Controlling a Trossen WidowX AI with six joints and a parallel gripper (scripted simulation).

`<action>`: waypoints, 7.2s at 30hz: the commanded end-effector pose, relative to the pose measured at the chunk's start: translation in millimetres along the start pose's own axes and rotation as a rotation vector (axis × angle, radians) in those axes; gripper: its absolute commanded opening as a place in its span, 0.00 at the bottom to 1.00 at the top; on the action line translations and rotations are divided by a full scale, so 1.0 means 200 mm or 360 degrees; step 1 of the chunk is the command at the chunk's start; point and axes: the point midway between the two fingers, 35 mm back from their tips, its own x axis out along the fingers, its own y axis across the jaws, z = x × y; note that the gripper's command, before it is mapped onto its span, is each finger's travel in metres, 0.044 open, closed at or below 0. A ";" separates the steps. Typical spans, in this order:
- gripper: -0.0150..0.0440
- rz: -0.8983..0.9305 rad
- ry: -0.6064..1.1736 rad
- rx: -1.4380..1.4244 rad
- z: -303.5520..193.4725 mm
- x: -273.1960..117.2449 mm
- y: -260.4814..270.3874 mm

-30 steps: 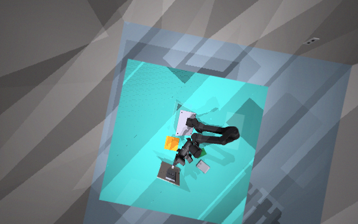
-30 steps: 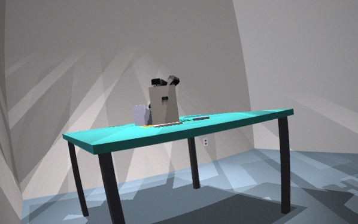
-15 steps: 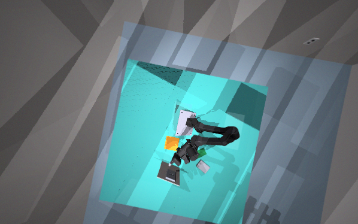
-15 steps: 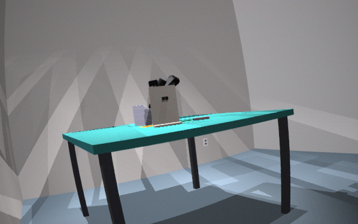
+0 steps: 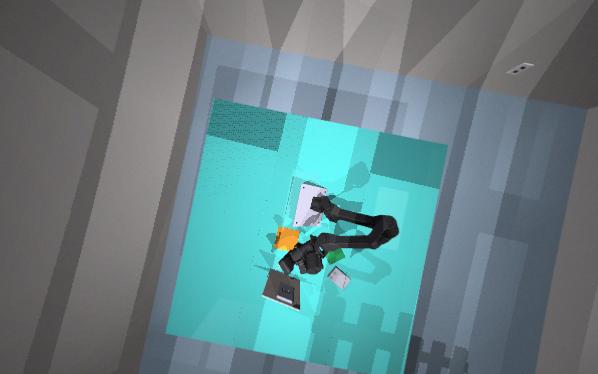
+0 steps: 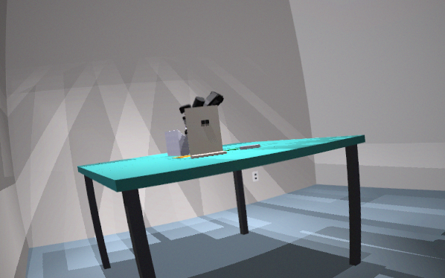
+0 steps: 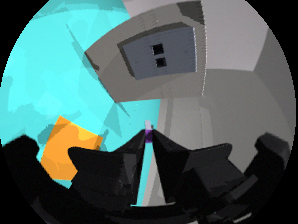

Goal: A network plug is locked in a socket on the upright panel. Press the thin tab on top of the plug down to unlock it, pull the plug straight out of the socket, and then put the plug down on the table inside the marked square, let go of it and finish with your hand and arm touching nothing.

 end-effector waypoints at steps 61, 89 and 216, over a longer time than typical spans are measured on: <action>0.25 0.0809 0.0792 0.0404 -0.25 0.01 0.51; 0.25 0.0815 0.0781 0.0402 -0.24 0.05 0.59; 0.70 0.0806 0.0800 0.0401 -0.09 -0.44 -0.33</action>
